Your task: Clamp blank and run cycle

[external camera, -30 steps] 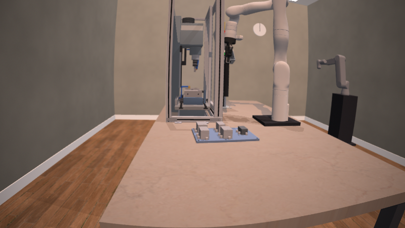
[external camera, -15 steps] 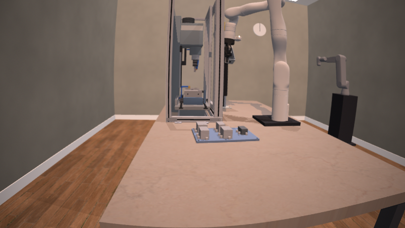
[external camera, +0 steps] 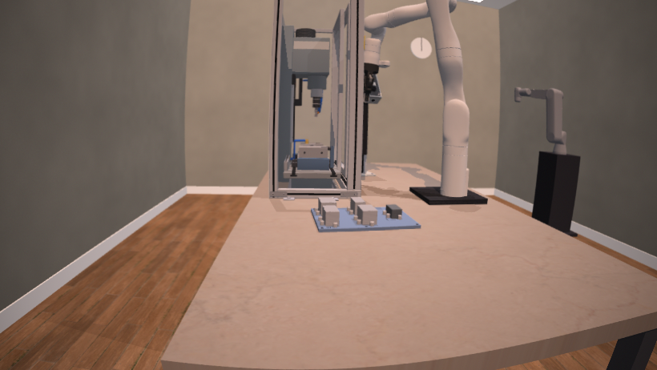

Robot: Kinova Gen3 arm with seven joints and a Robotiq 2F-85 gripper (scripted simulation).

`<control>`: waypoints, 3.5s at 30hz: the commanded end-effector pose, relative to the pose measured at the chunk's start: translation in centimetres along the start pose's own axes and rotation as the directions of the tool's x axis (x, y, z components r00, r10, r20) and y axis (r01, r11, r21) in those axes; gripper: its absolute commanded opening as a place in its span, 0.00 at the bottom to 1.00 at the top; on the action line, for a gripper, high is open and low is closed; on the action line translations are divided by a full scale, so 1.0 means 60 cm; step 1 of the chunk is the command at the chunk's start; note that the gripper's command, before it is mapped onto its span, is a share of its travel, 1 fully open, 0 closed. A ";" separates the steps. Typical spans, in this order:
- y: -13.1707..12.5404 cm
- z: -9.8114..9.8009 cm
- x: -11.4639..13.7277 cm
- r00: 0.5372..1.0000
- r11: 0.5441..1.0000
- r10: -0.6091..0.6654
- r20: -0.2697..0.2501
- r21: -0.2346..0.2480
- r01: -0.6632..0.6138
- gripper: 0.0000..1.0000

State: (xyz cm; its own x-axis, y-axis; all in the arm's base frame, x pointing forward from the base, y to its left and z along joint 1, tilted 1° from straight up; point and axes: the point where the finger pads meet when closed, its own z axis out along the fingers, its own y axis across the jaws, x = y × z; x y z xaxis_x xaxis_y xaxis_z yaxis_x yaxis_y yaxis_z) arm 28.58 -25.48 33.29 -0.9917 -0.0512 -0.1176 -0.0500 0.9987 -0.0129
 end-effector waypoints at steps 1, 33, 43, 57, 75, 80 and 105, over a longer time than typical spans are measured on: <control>-0.015 0.000 -0.002 1.000 1.000 -0.001 0.001 -0.004 0.001 0.39; -0.095 0.000 -0.002 1.000 1.000 -0.001 0.001 -0.004 0.001 0.39; -0.095 0.000 -0.002 1.000 1.000 -0.001 0.001 -0.004 0.001 0.39; -0.095 0.000 -0.002 1.000 1.000 -0.001 0.001 -0.004 0.001 0.80; -0.095 0.000 -0.001 1.000 1.000 -0.001 0.001 -0.004 0.001 0.80; -0.095 0.000 -0.001 1.000 1.000 -0.001 0.001 -0.004 0.001 0.80; -0.095 -0.005 0.048 1.000 1.000 -0.001 0.001 -0.004 0.001 0.80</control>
State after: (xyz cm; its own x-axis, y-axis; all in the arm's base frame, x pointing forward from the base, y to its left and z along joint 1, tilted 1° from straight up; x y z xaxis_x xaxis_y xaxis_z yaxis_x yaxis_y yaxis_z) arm 26.00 -31.27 33.27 -0.9917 -0.0524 -0.1174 -0.0519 0.9986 -0.0077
